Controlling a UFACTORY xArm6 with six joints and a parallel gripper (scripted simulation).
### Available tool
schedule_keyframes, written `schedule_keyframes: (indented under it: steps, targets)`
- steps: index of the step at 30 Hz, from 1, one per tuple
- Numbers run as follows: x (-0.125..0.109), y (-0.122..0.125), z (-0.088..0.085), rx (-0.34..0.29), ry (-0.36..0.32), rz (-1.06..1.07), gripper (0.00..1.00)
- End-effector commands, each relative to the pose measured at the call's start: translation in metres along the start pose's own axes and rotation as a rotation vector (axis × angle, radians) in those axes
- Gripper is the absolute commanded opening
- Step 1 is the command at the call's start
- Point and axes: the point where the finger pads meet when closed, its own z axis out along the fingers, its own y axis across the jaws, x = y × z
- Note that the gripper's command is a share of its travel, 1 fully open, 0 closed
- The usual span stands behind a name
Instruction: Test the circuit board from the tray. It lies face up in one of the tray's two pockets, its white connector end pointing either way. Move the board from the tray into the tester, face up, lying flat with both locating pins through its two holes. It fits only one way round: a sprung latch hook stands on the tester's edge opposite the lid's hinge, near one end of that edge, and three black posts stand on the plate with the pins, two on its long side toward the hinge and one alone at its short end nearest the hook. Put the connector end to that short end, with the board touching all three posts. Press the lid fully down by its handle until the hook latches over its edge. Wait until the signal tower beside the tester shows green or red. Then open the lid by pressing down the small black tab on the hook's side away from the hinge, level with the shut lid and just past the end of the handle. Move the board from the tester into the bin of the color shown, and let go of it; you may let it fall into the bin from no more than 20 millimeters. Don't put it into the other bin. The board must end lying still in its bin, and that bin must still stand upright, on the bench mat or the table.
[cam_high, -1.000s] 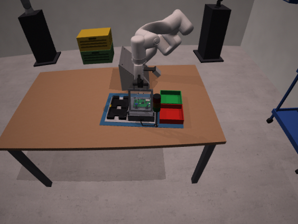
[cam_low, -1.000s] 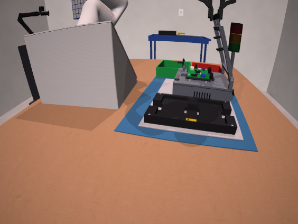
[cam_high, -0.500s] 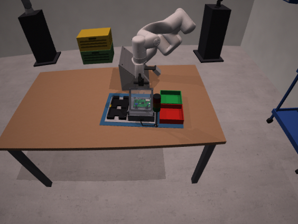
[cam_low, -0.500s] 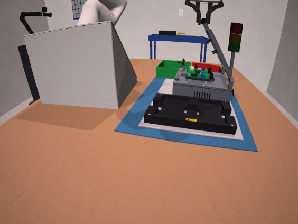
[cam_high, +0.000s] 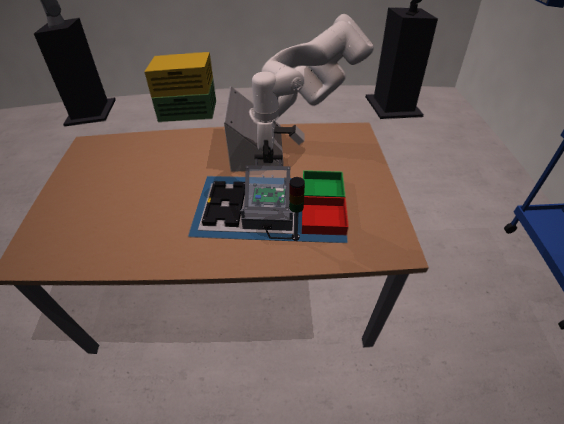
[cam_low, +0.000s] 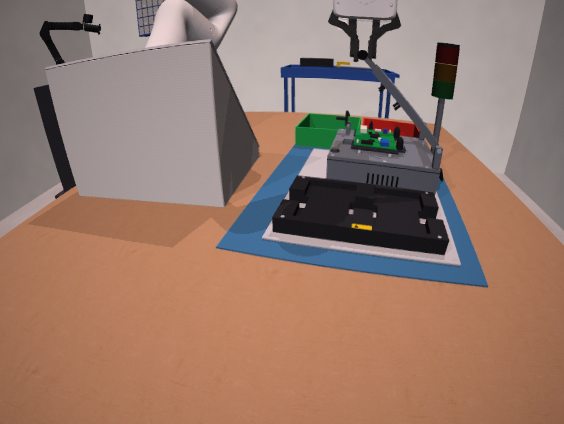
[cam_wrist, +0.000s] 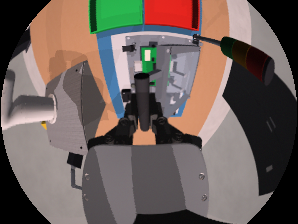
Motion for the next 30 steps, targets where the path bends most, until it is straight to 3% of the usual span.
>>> schedule_keyframes:
  steps: [1,8,23,30]
  targets:
    - [0.000,-0.010,0.011,-0.005,-0.002,-0.001,0.00]
    - [0.000,-0.021,0.025,-0.005,-0.002,-0.001,0.00]
    - [0.000,-0.045,0.076,-0.005,-0.001,-0.001,0.00]
    - [0.000,-0.049,0.091,-0.005,-0.001,-0.001,0.00]
